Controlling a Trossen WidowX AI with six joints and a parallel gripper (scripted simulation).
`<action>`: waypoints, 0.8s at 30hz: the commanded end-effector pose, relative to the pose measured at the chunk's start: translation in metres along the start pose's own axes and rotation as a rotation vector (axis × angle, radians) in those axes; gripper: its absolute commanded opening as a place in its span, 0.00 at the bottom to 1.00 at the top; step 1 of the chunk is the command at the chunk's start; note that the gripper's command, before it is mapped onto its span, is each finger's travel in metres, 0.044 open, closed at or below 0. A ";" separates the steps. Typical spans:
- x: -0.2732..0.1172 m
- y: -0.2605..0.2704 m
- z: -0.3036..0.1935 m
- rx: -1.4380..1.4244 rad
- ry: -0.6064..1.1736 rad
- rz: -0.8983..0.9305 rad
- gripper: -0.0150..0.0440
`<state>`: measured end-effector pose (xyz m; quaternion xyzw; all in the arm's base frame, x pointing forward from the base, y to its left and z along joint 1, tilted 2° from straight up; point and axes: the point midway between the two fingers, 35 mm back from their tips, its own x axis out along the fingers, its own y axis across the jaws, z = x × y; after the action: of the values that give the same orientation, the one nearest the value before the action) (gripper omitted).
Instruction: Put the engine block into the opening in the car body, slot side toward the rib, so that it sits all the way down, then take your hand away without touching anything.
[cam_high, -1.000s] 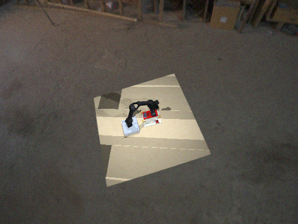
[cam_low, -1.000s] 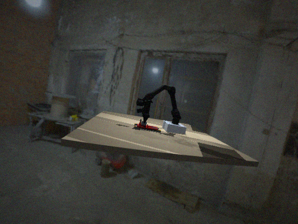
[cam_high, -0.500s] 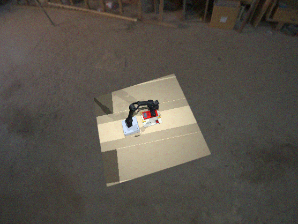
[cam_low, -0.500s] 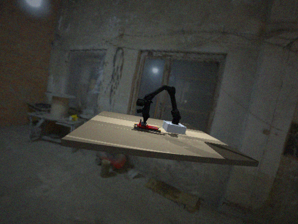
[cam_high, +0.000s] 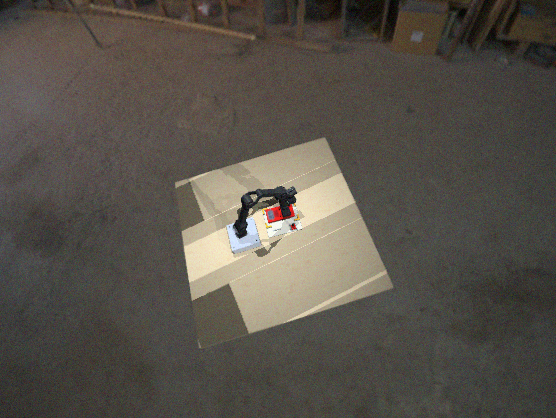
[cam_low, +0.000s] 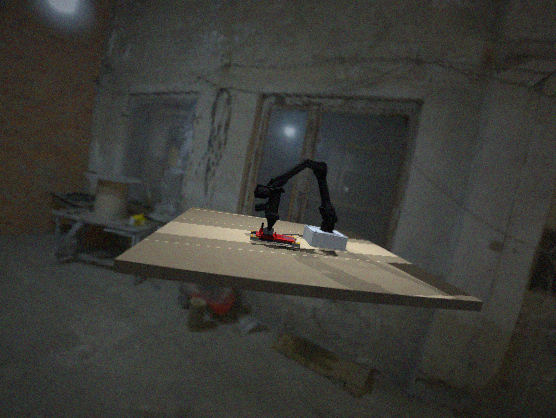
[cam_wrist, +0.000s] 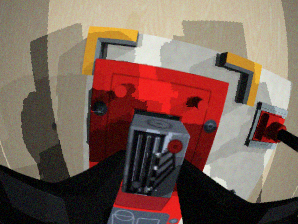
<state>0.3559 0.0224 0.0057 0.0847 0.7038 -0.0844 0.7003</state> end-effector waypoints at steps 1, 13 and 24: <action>0.001 0.000 0.000 0.002 0.000 0.004 0.52; 0.002 0.000 0.000 0.001 0.000 0.004 0.52; 0.004 0.000 0.000 -0.001 0.000 0.004 0.52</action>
<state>0.3559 0.0223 0.0028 0.0848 0.7038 -0.0844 0.7003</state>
